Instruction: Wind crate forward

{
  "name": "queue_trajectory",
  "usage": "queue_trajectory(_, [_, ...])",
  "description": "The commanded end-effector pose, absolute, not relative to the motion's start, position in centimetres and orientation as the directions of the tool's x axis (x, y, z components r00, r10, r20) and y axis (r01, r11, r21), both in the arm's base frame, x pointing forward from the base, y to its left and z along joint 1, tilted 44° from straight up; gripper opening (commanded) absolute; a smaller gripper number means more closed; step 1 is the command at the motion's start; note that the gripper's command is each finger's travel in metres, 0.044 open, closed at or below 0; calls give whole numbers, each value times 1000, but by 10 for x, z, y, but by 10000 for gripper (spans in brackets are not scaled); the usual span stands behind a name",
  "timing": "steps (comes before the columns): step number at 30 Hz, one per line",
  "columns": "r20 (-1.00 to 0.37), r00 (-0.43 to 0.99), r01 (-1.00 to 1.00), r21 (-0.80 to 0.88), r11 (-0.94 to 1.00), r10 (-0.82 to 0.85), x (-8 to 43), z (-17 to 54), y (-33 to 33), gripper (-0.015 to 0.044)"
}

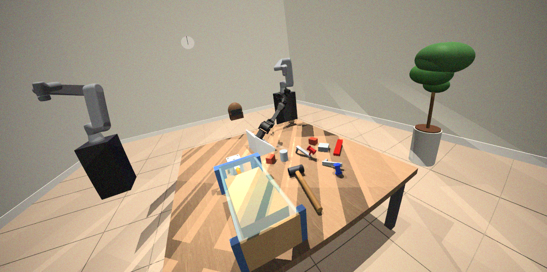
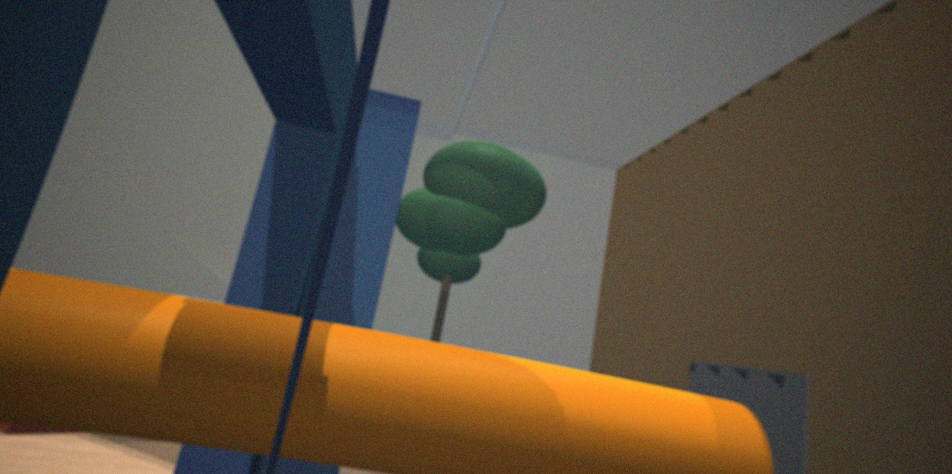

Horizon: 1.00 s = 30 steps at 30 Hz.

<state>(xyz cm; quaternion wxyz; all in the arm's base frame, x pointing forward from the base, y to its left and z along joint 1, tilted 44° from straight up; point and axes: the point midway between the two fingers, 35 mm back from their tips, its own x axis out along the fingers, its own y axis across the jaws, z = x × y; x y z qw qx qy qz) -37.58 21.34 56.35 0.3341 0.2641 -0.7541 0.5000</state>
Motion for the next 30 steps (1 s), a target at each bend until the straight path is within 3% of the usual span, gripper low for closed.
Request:
queue_trajectory(1, [772, -632, -735, -570, 366, -66, -374, 565, 212, 426])
queue_trajectory(10, [918, -362, -805, -221, 550, -161, -289, 640, 143, 440])
queue_trajectory(17, [958, -98, -737, 113, 666, -271, -203, 673, 81, 440])
queue_trajectory(24, [916, 225, -580, 399, 711, -331, -96, 691, 24, 440])
queue_trajectory(30, [799, 493, -394, 558, 730, -344, -1, 683, -13, 440])
